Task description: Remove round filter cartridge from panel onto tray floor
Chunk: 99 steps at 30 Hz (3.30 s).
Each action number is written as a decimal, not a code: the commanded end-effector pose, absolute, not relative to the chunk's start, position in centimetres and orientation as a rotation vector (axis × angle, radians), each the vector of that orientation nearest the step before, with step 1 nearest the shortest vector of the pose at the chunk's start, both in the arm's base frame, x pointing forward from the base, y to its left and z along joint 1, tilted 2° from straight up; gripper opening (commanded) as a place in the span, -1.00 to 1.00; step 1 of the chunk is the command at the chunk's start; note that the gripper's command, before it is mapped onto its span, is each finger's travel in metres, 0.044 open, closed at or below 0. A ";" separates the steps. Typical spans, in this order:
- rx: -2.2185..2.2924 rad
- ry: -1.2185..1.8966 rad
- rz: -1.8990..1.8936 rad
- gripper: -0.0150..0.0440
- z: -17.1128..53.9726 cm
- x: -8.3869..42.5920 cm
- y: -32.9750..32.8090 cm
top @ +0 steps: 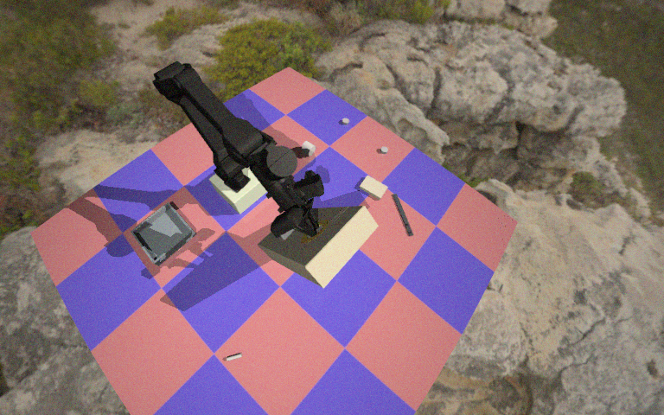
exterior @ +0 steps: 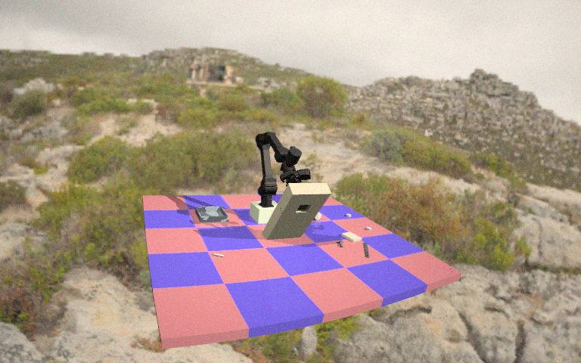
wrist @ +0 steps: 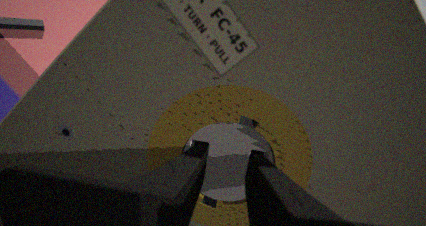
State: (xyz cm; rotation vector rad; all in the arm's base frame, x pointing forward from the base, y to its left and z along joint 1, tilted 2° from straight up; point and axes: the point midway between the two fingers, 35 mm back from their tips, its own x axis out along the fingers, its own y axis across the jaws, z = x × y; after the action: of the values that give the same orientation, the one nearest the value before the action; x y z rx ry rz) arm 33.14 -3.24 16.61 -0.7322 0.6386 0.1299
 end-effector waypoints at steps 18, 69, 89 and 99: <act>-1.157 0.613 0.273 -0.49 16.4 33.6 -3.3; -2.046 0.487 0.597 -0.49 20.5 27.9 -2.6; -2.039 0.489 0.597 -0.49 17.4 25.3 -2.4; -2.039 0.490 0.598 -0.49 14.2 23.7 -2.3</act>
State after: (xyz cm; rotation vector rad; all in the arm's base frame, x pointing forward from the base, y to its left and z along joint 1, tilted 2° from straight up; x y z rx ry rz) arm 24.09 -2.21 14.84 -2.0383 0.4891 0.6135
